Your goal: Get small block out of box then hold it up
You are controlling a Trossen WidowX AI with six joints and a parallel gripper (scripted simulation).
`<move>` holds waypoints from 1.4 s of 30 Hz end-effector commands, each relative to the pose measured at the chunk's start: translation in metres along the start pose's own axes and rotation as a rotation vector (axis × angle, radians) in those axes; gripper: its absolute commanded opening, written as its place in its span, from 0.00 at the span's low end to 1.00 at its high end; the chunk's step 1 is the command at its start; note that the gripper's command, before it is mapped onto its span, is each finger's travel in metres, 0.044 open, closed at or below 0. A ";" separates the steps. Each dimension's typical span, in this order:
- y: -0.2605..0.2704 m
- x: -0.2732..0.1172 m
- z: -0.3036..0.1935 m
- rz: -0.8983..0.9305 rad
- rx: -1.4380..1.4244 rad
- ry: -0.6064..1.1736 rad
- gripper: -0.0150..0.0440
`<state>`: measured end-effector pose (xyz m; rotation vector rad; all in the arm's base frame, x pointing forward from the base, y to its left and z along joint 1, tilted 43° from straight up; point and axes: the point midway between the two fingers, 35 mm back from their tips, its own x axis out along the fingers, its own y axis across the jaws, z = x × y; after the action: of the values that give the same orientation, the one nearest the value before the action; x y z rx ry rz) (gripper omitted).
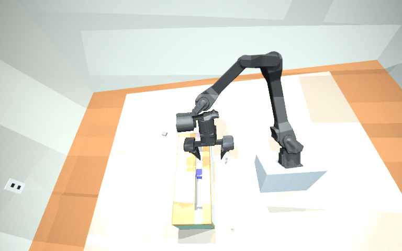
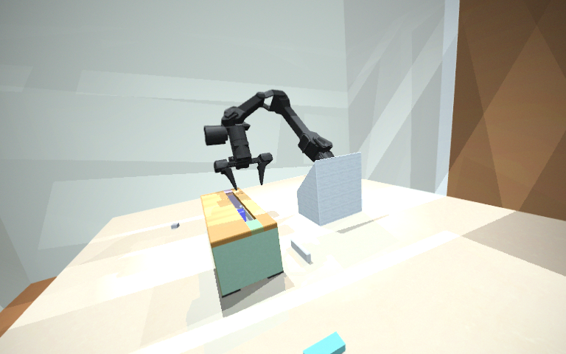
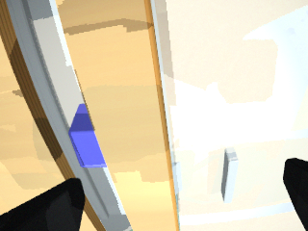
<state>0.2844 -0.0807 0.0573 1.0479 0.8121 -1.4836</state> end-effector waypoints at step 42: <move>0.002 0.058 0.025 -0.013 -0.027 -0.017 0.93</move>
<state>0.2825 -0.1229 0.0174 1.0196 0.8214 -1.4856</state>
